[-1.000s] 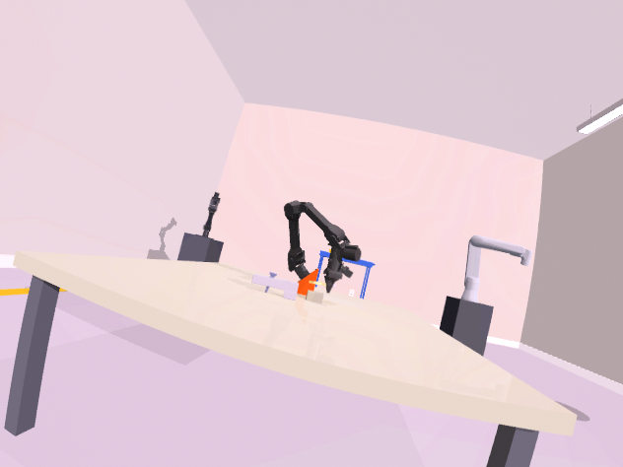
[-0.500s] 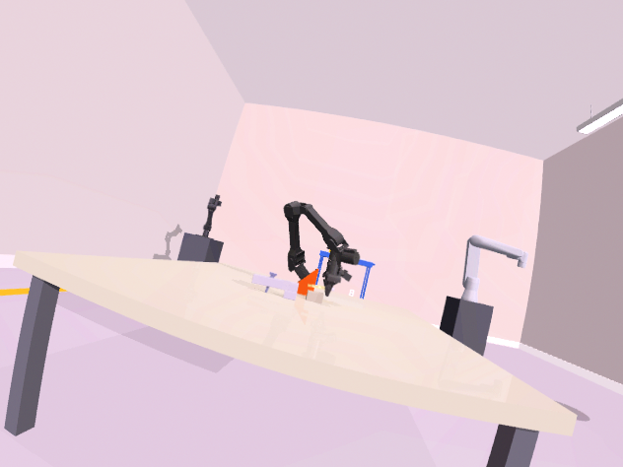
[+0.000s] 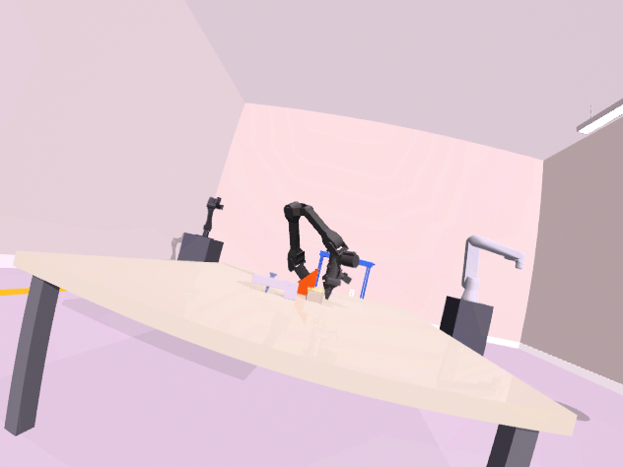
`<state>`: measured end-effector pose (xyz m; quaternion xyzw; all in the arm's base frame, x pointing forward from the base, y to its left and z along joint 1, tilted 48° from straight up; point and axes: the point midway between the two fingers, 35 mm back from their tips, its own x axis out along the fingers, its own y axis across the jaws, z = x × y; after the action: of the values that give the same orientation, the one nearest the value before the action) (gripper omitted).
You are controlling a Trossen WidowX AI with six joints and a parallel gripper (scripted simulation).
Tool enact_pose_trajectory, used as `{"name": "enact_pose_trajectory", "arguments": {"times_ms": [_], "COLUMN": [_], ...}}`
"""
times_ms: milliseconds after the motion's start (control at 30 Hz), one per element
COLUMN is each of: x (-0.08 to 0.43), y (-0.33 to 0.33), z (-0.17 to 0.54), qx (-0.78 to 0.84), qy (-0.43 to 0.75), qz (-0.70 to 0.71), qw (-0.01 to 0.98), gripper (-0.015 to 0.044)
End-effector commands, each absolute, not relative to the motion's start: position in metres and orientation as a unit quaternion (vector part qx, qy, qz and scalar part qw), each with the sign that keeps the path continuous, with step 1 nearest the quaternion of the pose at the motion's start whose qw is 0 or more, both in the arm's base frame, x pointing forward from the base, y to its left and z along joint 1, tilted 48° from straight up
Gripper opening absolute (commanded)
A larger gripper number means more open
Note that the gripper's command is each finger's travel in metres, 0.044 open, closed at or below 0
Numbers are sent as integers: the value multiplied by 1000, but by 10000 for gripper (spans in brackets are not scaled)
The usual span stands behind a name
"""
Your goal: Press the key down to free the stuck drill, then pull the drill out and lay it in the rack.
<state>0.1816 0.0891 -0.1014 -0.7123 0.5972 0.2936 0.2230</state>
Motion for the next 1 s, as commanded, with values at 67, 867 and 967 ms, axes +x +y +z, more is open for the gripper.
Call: {"name": "enact_pose_trajectory", "arguments": {"times_ms": [67,867,967], "x": [181,179,179], "y": [82,72,71], "z": [-106,-111,-111], "qx": [-714,-714,-714], "qy": [599,599,599], "qz": [292,292,292], "qw": [215,215,215], "gripper": [0,0,0]}}
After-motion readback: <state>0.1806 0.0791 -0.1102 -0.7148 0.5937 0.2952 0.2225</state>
